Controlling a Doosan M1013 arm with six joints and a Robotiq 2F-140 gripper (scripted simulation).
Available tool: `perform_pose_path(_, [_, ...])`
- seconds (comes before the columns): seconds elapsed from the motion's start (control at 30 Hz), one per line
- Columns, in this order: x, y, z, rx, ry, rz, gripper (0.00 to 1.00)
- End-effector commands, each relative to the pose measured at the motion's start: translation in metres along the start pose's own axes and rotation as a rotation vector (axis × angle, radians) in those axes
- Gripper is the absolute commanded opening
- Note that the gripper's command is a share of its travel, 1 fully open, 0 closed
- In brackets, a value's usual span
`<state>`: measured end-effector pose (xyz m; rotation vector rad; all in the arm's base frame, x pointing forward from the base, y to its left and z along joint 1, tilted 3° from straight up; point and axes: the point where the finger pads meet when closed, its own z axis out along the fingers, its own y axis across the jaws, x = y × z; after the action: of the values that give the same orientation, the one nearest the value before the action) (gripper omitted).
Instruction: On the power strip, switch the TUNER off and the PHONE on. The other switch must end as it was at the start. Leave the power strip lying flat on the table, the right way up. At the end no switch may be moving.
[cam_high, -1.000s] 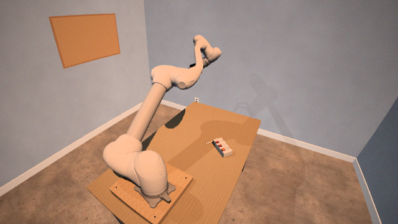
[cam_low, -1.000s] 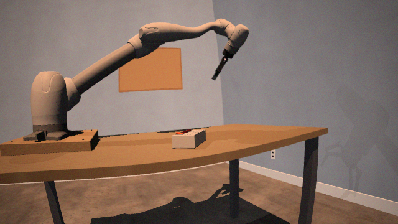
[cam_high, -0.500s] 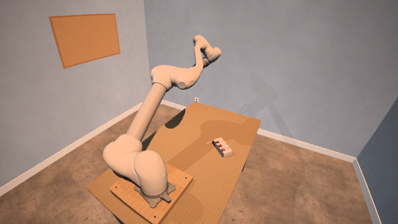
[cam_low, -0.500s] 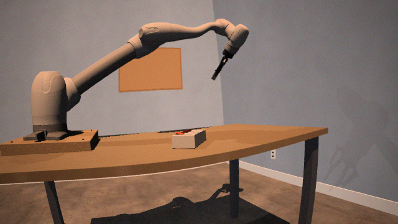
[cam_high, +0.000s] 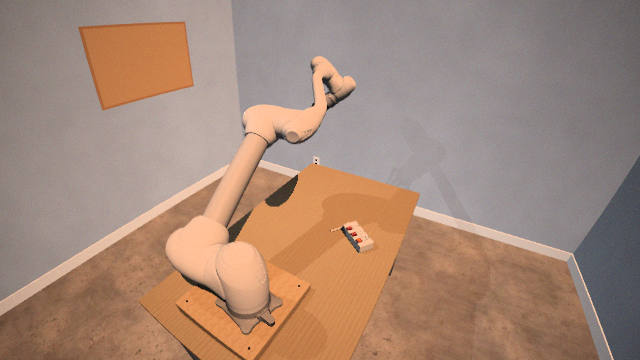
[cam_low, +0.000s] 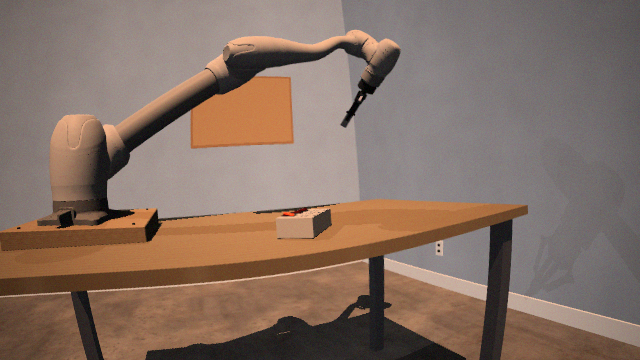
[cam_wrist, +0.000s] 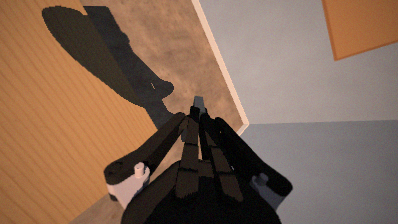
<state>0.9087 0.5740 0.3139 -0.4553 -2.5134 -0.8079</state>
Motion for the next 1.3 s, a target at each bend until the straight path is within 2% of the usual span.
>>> perform_pose_path(0.0, [0.000,-0.001,-0.001,0.000,-0.002,0.008,0.00])
perform_pose_path(0.17, [-0.004,-0.008,-0.006,0.000,-0.013,0.060,0.00])
perform_pose_path(0.27, [-0.013,-0.024,-0.018,0.000,-0.039,0.181,0.00])
perform_pose_path(0.4, [-0.030,-0.068,-0.046,-0.006,-0.100,0.464,0.00])
perform_pose_path(0.43, [-0.030,-0.068,-0.046,-0.006,-0.101,0.467,0.00])
perform_pose_path(0.47, [-0.034,-0.083,-0.054,-0.010,-0.121,0.560,0.00])
perform_pose_path(0.5, [-0.034,-0.083,-0.054,-0.010,-0.121,0.560,0.00])
perform_pose_path(0.53, [-0.038,-0.101,-0.063,-0.015,-0.143,0.660,0.00])
perform_pose_path(0.57, [-0.038,-0.101,-0.063,-0.015,-0.143,0.660,0.00])
perform_pose_path(0.6, [-0.042,-0.121,-0.072,-0.022,-0.165,0.761,0.00])
perform_pose_path(0.63, [-0.042,-0.121,-0.072,-0.022,-0.167,0.767,0.00])
perform_pose_path(0.67, [-0.045,-0.143,-0.081,-0.029,-0.187,0.861,0.00])
perform_pose_path(0.73, [-0.045,-0.143,-0.081,-0.029,-0.187,0.861,0.00])
perform_pose_path(0.77, [-0.047,-0.167,-0.090,-0.041,-0.217,0.993,0.00])
perform_pose_path(0.8, [-0.047,-0.167,-0.090,-0.042,-0.219,0.998,0.00])
perform_pose_path(0.83, [-0.048,-0.193,-0.099,-0.051,-0.238,1.091,0.00])
perform_pose_path(0.9, [-0.048,-0.193,-0.099,-0.056,-0.246,1.121,0.00])
perform_pose_path(0.93, [-0.048,-0.220,-0.108,-0.070,-0.272,1.236,0.00])
perform_pose_path(0.97, [-0.048,-0.220,-0.108,-0.072,-0.275,1.247,0.00])
perform_pose_path(1.0, [-0.046,-0.249,-0.116,-0.083,-0.294,1.336,0.00])
perform_pose_path(1.07, [-0.046,-0.249,-0.116,-0.090,-0.305,1.374,0.00])
perform_pose_path(1.1, [-0.043,-0.280,-0.123,-0.107,-0.329,1.484,0.00])
perform_pose_path(1.17, [-0.043,-0.280,-0.123,-0.112,-0.335,1.504,0.00])
perform_pose_path(1.2, [-0.039,-0.311,-0.129,-0.134,-0.363,1.624,0.00])
perform_pose_path(1.27, [-0.039,-0.311,-0.129,-0.136,-0.366,1.633,0.00])
